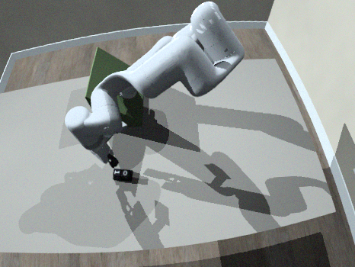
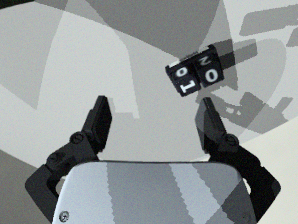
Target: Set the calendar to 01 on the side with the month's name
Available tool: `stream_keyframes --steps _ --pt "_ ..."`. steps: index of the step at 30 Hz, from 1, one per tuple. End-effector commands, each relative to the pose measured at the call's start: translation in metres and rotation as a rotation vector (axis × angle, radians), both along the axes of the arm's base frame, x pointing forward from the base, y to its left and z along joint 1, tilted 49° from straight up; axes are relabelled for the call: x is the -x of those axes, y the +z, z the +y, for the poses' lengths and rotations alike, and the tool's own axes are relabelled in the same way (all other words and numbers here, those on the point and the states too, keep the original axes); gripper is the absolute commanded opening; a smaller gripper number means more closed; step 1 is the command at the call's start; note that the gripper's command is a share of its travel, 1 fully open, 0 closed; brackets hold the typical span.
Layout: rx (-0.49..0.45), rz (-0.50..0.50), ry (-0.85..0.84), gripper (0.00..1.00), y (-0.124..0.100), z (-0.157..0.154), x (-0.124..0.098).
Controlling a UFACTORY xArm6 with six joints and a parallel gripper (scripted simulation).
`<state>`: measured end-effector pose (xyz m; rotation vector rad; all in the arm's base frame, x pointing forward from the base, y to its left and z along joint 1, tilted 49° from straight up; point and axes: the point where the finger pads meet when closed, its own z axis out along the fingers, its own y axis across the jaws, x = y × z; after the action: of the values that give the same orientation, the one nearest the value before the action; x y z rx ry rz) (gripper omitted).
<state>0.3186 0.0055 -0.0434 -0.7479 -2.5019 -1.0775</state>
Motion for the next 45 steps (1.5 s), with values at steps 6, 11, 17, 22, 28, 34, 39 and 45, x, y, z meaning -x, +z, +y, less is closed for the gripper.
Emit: stream_keyframes --steps 6,11,17,22,28,34,39,45 --pt "-0.026 -0.243 0.204 1.0 0.004 0.001 -0.006" --pt "-0.039 -0.368 0.317 1.0 0.006 0.001 -0.009" --pt "-0.051 -0.489 0.426 1.0 0.009 0.002 -0.012" --pt "-0.062 -0.606 0.531 1.0 0.011 0.003 -0.015" --pt "-0.078 -0.762 0.672 1.0 0.014 0.004 -0.019" --pt "-0.089 -0.875 0.773 1.0 0.016 0.005 -0.021" --pt "-0.102 -1.003 0.889 1.0 0.018 0.006 -0.024" --pt "-0.117 -1.146 1.018 1.0 0.021 0.007 -0.027"
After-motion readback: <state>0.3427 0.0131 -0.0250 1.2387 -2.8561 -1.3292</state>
